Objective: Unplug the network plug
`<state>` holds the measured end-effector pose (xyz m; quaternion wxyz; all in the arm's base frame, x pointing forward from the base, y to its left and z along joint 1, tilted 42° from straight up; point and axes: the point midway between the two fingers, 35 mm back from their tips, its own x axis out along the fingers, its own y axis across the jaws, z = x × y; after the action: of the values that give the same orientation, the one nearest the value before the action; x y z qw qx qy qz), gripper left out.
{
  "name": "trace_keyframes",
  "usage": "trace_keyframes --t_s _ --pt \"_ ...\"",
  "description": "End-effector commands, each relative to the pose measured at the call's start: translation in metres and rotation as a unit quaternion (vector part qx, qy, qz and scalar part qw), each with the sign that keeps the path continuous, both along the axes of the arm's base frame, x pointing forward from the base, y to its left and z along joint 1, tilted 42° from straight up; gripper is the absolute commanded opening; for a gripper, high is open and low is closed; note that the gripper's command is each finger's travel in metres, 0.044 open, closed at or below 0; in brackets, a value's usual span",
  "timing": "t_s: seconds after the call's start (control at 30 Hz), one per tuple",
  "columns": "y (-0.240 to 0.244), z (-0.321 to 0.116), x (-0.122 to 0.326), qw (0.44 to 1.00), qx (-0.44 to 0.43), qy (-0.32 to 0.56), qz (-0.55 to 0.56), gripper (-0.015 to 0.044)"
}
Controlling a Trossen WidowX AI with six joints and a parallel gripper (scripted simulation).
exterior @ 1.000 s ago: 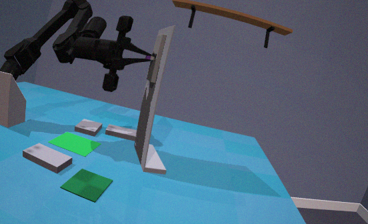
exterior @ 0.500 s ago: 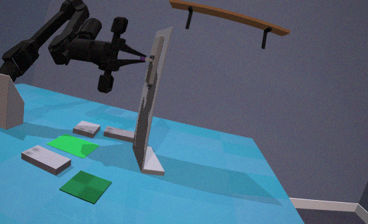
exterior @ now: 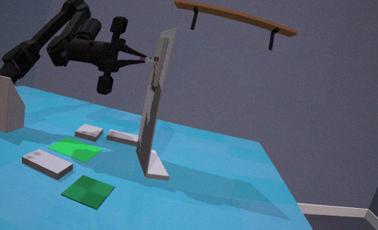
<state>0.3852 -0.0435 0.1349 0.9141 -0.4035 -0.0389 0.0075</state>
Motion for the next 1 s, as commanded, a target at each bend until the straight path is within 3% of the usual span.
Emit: trace_keyframes --t_s 0.0,0.97 --pt "0.000 -0.002 -0.004 1.000 -0.001 0.001 0.003 0.0000" --pt "-0.006 -0.008 -0.022 1.000 -0.003 0.011 0.003 0.0000"
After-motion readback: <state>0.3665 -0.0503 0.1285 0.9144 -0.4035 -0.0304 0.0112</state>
